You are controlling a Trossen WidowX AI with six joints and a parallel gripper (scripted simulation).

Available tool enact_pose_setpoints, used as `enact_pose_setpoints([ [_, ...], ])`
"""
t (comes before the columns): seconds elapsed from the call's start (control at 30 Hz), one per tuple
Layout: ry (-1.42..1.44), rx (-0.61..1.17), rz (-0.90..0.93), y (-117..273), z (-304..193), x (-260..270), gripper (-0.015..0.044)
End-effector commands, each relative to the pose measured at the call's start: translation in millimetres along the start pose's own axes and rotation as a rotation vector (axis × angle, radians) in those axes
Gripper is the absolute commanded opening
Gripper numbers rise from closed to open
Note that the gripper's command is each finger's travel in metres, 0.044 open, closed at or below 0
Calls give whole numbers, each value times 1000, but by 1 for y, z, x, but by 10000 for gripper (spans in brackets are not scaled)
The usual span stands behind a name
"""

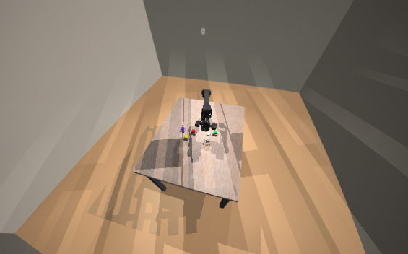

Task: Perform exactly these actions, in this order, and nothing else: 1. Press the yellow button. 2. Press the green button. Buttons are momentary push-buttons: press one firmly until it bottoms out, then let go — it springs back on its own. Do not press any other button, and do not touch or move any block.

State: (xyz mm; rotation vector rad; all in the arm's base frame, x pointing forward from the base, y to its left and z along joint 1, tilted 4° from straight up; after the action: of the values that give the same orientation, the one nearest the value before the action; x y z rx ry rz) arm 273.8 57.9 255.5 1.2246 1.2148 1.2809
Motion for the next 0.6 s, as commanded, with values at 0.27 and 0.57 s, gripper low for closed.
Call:
enact_pose_setpoints([
  [0.27,-5,5,21,-1,-76,85,20],
  [0.57,-5,6,22,-62,-77,87,20],
])
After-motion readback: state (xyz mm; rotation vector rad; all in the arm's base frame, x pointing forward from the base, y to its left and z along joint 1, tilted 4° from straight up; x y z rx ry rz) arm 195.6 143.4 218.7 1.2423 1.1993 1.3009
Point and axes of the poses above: the point midway between the two fingers, 35 mm back from their tips, its own y axis back along the fingers, its own x axis across the jaws, z = x × y, the point moved 10 cm from there along y, back along the fingers, and after that the axes turned 5 degrees about y, right-handed, at the moved point
